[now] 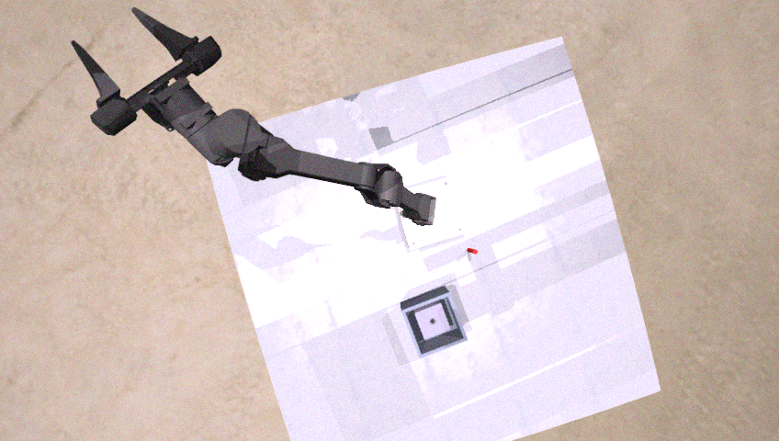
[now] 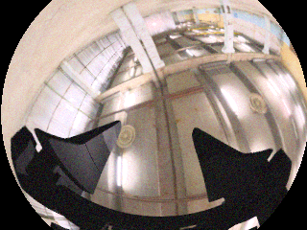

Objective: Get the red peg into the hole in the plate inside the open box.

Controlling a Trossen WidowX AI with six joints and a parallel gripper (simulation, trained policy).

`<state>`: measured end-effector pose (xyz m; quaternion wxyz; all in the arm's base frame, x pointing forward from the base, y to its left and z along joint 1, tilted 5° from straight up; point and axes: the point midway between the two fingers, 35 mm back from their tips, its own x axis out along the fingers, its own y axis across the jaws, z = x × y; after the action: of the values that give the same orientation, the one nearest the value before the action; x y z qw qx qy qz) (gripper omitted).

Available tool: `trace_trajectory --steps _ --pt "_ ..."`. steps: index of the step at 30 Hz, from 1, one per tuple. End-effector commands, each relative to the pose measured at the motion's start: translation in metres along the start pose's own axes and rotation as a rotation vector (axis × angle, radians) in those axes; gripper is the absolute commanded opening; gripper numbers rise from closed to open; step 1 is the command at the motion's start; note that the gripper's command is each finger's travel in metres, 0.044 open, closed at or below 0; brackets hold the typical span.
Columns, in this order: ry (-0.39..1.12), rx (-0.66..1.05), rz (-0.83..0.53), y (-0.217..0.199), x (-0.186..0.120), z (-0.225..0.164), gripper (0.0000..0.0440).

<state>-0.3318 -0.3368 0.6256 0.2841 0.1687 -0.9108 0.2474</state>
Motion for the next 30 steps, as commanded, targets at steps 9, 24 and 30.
trace_trajectory --steps 9,24,30 --pt "-0.154 -0.082 -0.176 -0.067 -0.047 0.038 0.0440" --pt "-0.385 -0.361 -0.556 -0.167 -0.173 0.069 0.0440" --pt "-0.431 -0.470 -0.732 -0.195 -0.232 0.069 0.0440"
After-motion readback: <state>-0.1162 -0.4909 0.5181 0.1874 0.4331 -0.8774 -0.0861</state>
